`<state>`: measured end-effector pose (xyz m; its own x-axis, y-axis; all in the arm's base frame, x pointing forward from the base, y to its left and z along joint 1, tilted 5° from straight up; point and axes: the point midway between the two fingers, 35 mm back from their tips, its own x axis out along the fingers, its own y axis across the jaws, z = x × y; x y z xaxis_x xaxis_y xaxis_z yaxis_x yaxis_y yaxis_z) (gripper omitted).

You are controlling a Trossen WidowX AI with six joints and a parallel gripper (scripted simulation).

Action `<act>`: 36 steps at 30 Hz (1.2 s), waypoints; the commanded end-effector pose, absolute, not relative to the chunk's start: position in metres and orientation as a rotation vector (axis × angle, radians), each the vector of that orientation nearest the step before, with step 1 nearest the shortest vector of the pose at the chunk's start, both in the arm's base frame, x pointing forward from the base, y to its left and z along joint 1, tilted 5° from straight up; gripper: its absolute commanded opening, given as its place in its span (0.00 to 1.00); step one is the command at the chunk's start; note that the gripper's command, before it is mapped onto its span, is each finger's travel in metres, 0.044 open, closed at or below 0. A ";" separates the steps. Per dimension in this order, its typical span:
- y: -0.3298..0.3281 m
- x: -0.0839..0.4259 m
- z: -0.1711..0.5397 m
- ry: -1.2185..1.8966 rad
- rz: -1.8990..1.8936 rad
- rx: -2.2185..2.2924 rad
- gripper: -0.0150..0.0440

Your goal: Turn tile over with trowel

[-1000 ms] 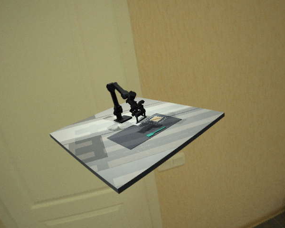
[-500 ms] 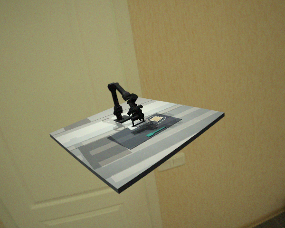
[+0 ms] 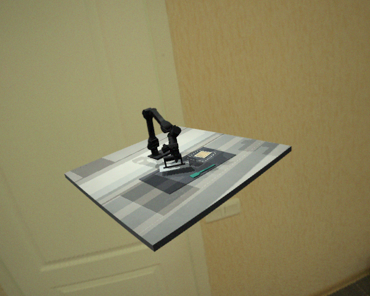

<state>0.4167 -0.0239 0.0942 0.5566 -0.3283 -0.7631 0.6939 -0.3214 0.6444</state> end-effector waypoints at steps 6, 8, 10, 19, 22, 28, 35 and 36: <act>-0.063 0.425 0.096 -0.008 -1.240 1.650 0.25; -0.071 0.426 0.095 -0.078 -1.272 1.656 0.25; -0.078 0.426 0.095 -0.149 -1.300 1.660 0.25; -0.097 0.427 0.094 -0.348 -1.358 1.664 0.25; -0.097 0.427 0.094 -0.348 -1.358 1.664 0.25; -0.097 0.427 0.093 -0.348 -1.359 1.664 0.25; -0.098 0.427 0.082 -0.347 -1.359 1.665 0.25; -0.098 0.427 0.081 -0.347 -1.359 1.665 0.25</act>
